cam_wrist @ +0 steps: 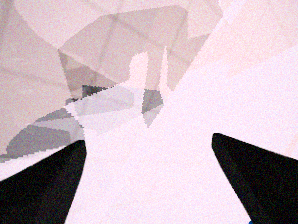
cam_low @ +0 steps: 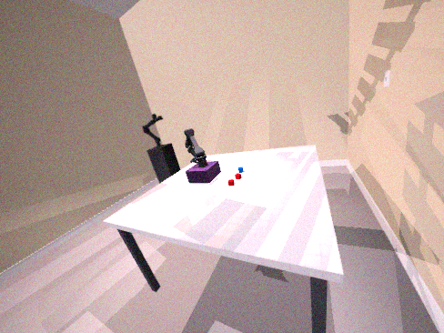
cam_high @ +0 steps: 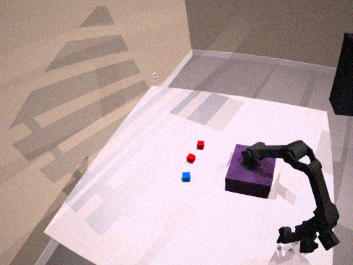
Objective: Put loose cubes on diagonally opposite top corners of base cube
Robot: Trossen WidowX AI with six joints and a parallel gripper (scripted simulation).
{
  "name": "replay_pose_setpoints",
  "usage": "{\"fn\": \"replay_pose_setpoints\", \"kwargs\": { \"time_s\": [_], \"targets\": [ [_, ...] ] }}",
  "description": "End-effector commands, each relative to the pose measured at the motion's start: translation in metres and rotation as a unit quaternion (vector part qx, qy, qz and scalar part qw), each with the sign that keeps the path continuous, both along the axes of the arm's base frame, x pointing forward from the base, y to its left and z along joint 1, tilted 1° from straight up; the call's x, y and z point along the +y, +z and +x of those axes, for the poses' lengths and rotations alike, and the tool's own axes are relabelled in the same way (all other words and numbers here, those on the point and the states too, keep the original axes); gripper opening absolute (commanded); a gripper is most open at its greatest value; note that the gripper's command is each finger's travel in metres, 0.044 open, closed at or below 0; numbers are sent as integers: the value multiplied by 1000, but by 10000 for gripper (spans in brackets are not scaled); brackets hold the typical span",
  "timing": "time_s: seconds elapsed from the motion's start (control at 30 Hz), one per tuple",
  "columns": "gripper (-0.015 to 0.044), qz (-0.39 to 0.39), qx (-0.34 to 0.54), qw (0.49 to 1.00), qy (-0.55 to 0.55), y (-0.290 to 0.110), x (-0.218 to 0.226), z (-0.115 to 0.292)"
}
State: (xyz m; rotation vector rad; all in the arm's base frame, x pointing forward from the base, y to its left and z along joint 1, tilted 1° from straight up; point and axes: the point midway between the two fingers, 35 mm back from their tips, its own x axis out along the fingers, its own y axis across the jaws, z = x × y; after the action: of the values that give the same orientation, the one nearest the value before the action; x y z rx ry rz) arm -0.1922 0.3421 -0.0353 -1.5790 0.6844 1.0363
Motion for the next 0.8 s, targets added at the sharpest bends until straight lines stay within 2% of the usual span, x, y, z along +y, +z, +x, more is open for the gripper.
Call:
{"fn": "replay_pose_setpoints", "kwargs": {
  "time_s": [0.0,0.13,0.47,0.77],
  "targets": [
    [374,0,1,1000,-3,0,1,1],
    [269,5,11,998,-57,5,15,32],
    [265,24,38,974,-221,20,40,129],
    [265,44,56,929,-363,31,40,219]
  ]
}}
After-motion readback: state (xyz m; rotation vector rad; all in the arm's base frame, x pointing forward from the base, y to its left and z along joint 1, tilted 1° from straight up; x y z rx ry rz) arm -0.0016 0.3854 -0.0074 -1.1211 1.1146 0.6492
